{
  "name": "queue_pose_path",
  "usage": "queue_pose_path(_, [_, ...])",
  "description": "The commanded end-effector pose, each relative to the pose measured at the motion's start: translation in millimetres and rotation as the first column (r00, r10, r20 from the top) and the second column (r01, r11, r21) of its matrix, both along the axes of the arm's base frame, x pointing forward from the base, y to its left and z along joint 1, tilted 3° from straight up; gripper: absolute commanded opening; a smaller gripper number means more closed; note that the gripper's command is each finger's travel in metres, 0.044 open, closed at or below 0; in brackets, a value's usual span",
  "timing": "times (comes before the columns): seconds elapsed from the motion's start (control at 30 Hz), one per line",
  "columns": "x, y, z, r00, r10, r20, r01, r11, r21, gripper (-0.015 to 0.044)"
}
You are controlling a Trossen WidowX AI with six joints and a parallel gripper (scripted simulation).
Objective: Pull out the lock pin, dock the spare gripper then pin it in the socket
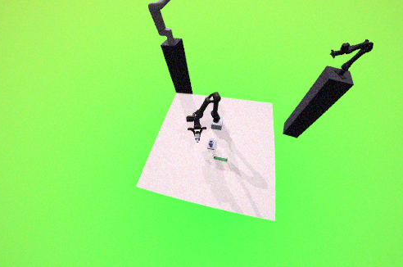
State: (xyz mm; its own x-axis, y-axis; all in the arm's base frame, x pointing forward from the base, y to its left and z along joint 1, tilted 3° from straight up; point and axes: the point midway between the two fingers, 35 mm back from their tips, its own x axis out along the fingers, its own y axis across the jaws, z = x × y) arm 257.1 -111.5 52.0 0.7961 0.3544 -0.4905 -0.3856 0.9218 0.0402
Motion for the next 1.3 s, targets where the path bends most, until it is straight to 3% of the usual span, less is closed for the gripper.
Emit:
queue_pose_path(0.0, [1, 0, 17, 1.0, 0.008, 0.025, -0.007, 1.0, -0.012, 0.0])
queue_pose_path(0.57, [0, 2, 11, 1.0, 0.001, -0.009, -0.001, 1.0, 0.002, 0.0])
queue_pose_path(1.27, [27, 33, 13, 0.944, 0.035, -0.327, -0.009, 0.997, 0.079, 0.0])
